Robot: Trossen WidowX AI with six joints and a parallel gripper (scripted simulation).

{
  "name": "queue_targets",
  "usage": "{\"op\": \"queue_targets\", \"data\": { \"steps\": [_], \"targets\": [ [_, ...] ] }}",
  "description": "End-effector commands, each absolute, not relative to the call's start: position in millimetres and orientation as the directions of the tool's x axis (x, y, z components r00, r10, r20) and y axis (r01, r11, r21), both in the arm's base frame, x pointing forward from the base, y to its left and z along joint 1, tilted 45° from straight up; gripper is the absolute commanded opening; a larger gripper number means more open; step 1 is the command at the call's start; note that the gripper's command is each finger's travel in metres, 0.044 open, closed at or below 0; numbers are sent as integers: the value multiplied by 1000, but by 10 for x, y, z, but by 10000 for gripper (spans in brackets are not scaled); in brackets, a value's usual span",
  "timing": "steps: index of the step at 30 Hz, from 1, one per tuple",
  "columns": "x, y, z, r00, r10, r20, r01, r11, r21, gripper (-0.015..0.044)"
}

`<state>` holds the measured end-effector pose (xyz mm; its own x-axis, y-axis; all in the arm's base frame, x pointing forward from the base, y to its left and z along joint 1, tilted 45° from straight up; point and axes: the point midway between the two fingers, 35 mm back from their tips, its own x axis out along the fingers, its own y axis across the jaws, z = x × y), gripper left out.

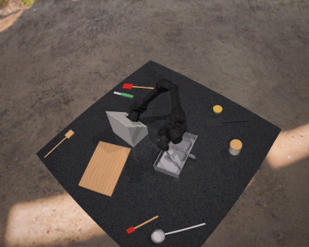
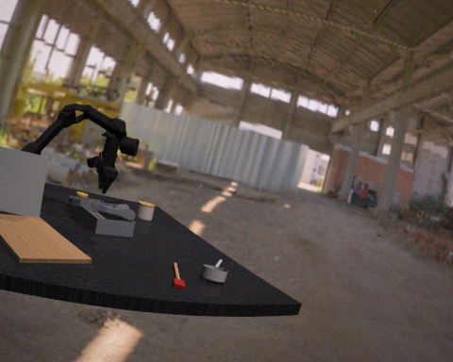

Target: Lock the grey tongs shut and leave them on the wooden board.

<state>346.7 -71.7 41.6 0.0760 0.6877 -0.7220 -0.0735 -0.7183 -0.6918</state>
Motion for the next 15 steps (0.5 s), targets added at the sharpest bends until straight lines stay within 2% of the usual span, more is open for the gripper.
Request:
{"op": "queue_targets", "data": {
  "steps": [1, 15],
  "targets": [
    [3452, -688, 414, 73, 702, -709, -109, -701, -705, 440],
    [3445, -710, 333, 74, 701, -709, -110, -701, -704, 440]
  ]
}}
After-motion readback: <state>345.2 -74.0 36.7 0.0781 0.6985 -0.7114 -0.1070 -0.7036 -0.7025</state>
